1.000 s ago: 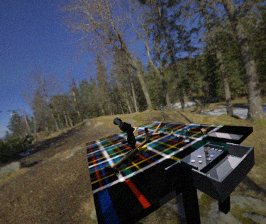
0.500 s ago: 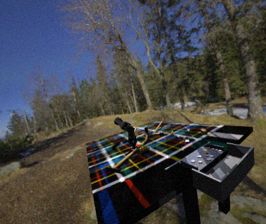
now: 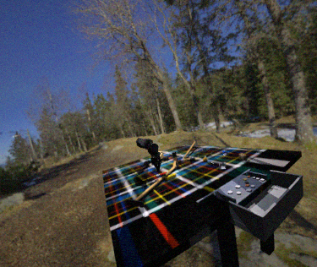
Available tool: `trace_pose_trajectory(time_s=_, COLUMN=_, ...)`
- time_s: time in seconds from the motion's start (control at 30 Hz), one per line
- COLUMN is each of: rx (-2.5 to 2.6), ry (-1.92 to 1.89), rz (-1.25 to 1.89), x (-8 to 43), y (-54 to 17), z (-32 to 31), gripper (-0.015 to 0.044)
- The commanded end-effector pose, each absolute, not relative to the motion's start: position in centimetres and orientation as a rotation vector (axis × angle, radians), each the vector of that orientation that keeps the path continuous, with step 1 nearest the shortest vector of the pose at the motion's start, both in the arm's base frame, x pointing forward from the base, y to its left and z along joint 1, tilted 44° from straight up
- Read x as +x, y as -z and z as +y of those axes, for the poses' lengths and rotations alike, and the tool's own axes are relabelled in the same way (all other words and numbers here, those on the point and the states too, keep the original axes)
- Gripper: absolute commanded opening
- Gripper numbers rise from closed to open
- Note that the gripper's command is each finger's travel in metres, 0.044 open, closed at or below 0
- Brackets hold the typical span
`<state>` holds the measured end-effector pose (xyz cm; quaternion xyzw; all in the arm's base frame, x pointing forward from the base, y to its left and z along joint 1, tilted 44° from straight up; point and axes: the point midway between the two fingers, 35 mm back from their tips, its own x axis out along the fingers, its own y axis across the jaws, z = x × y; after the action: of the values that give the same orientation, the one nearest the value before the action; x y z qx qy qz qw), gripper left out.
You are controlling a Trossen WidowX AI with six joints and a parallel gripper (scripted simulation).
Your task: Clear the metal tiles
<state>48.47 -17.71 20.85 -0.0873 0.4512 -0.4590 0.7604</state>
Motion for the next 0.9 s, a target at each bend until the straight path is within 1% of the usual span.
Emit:
trace_pose_trajectory(time_s=0.0, rx=-0.187, ry=1.008, rz=0.979, x=48.2, y=-21.4, z=-17.5, gripper=0.0)
trace_pose_trajectory(time_s=0.43, rx=-0.188, ry=1.007, rz=0.981, x=44.5, y=-25.4, z=-15.1, gripper=0.0)
trace_pose_trajectory(time_s=0.87, rx=-0.197, ry=0.996, rz=0.992, x=44.8, y=-24.1, z=-16.4, gripper=0.0)
